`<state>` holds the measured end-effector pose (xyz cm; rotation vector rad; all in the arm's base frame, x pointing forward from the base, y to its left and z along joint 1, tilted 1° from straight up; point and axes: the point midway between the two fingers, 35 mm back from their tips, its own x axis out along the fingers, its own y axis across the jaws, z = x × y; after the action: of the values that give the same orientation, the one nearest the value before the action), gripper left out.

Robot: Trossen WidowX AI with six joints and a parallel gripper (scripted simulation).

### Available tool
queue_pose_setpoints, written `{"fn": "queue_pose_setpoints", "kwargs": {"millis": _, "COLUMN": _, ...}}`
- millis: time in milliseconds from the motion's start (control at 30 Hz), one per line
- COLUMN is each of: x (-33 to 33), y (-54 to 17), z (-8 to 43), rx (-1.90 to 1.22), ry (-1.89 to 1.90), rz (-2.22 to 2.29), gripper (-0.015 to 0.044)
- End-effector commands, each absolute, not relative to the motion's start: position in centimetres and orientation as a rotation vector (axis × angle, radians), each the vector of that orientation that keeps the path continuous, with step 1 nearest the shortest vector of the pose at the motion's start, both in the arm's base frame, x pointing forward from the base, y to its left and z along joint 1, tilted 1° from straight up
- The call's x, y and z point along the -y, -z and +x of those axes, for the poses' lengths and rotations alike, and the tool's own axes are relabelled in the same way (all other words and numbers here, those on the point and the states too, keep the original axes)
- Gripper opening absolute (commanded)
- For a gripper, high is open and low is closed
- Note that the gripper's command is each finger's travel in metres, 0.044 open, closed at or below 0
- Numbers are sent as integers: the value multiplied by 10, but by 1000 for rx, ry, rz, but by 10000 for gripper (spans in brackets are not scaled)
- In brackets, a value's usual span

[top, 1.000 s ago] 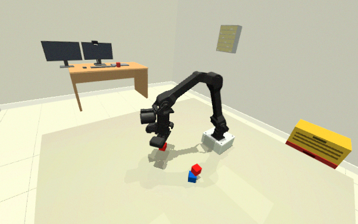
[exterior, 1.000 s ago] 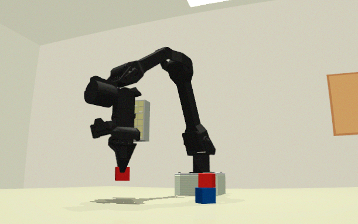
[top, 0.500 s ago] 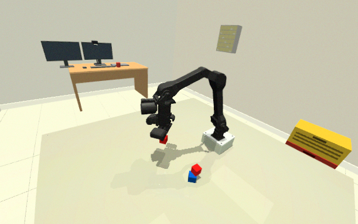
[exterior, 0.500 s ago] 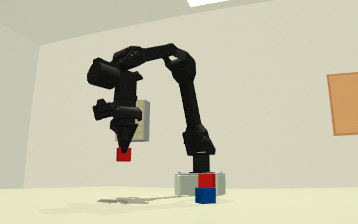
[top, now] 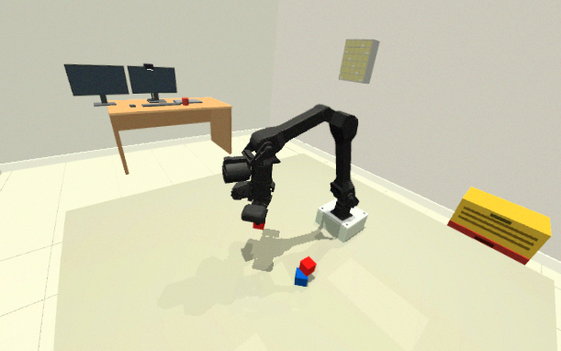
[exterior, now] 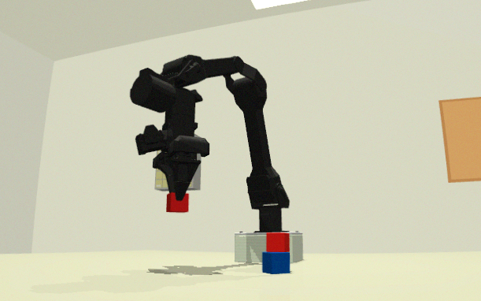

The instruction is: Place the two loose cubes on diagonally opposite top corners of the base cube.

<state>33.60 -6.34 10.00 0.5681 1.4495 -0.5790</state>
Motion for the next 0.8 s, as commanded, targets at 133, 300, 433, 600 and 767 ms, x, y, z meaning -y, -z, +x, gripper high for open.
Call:
{"fn": "queue_pose_setpoints", "kwargs": {"millis": 133, "x": 37, "y": -99, "z": 337, "rx": -1471, "ry": 484, "rz": 480, "gripper": 105}}
{"fn": "queue_pose_setpoints", "kwargs": {"millis": 300, "x": 20, "y": -98, "z": 336, "rx": -1484, "ry": 427, "rz": 424, "gripper": 105}}
{"fn": "queue_pose_setpoints", "kwargs": {"millis": 433, "x": 7, "y": -97, "z": 336, "rx": -1494, "ry": 382, "rz": 378, "gripper": 105}}
{"fn": "queue_pose_setpoints", "kwargs": {"millis": 600, "x": -9, "y": -96, "z": 334, "rx": -1504, "ry": 325, "rz": 321, "gripper": 105}}
{"fn": "queue_pose_setpoints", "kwargs": {"millis": 767, "x": -25, "y": -95, "z": 332, "rx": -1512, "ry": 268, "rz": 265, "gripper": 105}}
